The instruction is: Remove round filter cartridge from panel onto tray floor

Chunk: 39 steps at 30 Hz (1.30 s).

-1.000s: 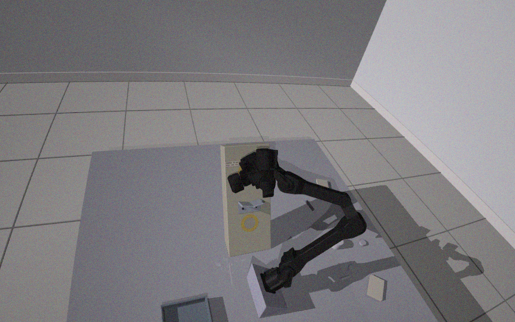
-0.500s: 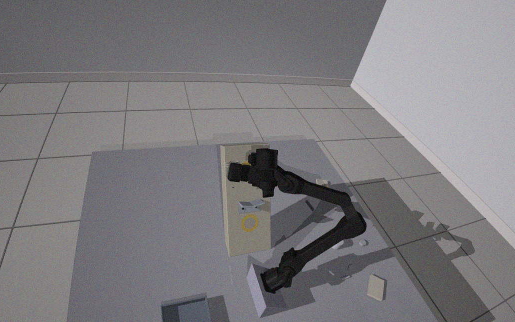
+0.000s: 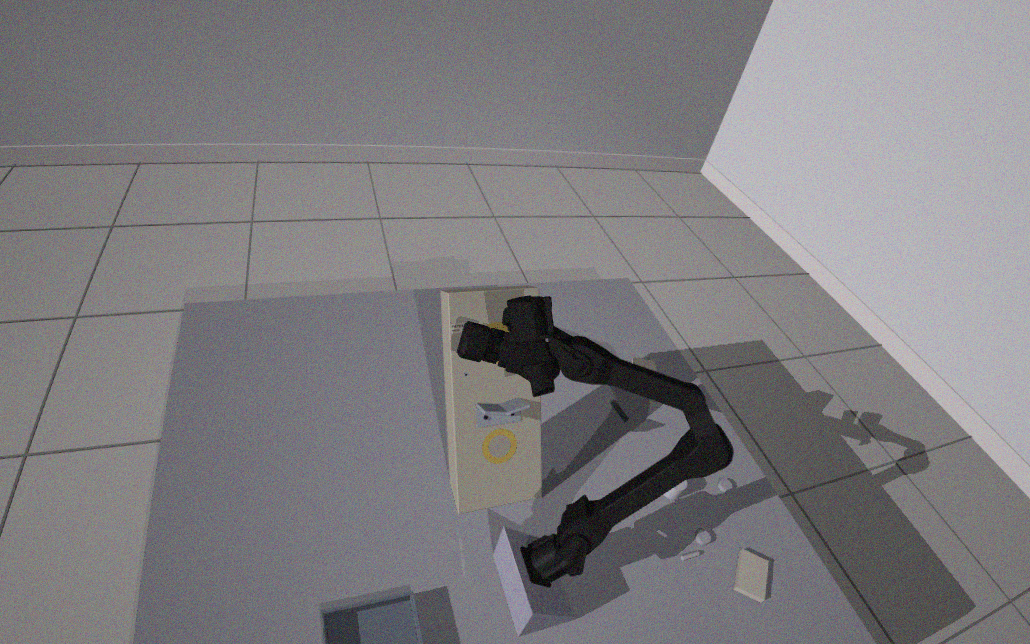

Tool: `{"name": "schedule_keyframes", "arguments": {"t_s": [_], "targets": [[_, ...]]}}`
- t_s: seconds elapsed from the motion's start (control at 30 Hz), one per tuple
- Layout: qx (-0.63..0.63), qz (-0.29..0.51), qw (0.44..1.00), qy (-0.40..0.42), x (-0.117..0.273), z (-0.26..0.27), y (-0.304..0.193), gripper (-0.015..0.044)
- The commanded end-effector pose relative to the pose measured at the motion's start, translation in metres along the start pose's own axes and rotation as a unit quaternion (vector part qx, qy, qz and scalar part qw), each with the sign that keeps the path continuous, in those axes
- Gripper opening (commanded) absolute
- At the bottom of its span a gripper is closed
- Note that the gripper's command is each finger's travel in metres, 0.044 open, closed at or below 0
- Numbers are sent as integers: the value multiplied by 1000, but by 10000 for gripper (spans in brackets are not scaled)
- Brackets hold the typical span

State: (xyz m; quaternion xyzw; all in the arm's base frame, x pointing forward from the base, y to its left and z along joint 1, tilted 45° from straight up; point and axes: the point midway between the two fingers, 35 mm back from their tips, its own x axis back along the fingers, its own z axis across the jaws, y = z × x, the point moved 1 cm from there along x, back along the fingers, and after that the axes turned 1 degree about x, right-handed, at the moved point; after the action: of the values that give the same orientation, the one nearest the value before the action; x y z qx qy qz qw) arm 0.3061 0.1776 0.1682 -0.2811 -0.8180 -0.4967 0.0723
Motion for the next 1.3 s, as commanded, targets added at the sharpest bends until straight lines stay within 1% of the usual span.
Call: {"name": "schedule_keyframes", "arguments": {"t_s": [0.0, 0.23, 0.33, 0.53, 1.27], "targets": [[7, 2, 1000, 11, 18, 5, -2, 0], [19, -2, 1000, 9, 48, 1, -2, 0], [21, -4, 1000, 9, 55, 0, -1, 0], [21, -4, 1000, 9, 54, -1, -6, 0], [22, -4, 1000, 9, 44, -22, -73, 0]]}}
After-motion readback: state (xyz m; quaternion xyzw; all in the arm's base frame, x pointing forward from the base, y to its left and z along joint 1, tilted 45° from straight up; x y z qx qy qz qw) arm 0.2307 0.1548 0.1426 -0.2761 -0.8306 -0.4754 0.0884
